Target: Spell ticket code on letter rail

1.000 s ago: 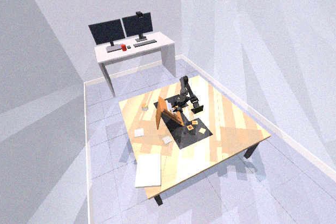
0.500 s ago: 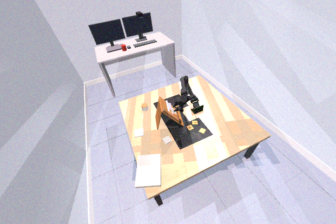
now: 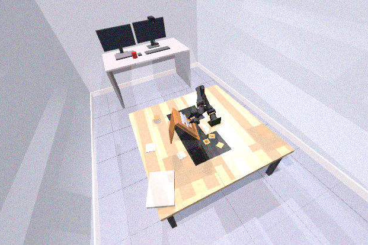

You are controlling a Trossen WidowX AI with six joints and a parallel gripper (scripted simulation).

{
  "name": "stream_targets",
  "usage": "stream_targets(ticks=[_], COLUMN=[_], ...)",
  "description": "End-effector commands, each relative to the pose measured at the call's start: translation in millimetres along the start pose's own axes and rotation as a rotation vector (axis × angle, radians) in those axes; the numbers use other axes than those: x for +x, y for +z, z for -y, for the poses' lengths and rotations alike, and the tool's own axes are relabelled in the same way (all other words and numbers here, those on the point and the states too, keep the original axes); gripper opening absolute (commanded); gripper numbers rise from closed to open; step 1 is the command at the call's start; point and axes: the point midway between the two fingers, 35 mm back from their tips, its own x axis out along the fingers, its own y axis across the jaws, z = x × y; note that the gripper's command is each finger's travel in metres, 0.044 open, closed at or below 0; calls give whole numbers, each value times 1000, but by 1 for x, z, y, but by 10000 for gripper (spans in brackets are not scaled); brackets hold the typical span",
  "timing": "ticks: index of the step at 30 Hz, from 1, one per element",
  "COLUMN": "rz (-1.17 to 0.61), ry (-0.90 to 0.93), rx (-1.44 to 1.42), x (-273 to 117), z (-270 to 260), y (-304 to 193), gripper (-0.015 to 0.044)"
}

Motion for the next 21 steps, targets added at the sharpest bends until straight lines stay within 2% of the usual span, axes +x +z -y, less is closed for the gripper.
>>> stream_targets(ticks=[1, 10, 18, 21], rz=[0, 0, -7, -101], ry=[0, 0, 1, 11], rx=[0, 0, -1, -16], x=[0, 0, 1, 7], z=[0, 0, 0, 0], y=[0, 0, 0, 6], gripper=[242, 6, 0, 0])
